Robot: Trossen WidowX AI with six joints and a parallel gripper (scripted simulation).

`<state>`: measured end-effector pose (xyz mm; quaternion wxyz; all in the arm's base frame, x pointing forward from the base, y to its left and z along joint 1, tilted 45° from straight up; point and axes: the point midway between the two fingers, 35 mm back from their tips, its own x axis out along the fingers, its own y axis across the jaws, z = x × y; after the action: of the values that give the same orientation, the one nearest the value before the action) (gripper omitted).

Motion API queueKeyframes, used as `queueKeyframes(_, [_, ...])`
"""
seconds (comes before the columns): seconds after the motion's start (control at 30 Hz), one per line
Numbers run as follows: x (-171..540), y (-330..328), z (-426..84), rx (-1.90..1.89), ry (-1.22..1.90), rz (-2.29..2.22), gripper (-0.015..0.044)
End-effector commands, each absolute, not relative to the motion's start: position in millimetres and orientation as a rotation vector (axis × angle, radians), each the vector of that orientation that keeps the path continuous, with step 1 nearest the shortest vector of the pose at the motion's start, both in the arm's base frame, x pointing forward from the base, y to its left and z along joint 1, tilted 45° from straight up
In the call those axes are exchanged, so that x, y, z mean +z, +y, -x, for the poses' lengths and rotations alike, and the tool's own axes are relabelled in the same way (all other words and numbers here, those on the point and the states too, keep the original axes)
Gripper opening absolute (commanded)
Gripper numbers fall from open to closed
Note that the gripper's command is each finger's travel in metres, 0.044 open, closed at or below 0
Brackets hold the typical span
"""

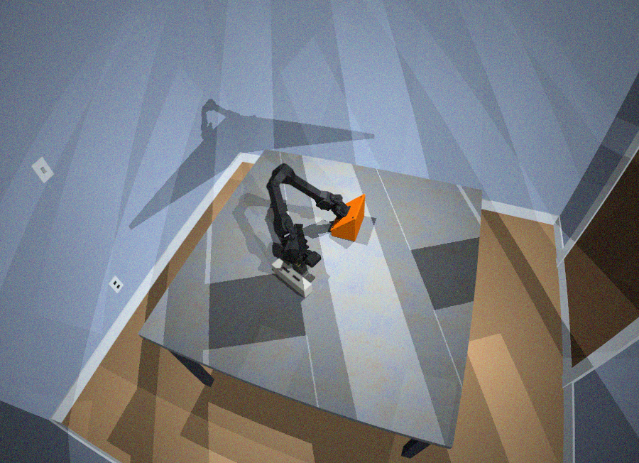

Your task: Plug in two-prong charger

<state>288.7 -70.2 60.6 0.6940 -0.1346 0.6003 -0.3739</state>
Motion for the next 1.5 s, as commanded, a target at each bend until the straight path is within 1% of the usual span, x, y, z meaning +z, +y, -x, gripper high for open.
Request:
queueKeyframes(0.0, [63.6,-71.4,-294.3,-0.834,1.337,0.305,0.0])
queueKeyframes(0.57, [70.4,-77.7,-311.1,-0.847,1.328,0.293,0.0])
queueKeyframes(1.47, [72.1,-78.6,-314.8,-0.847,1.328,0.292,0.0])
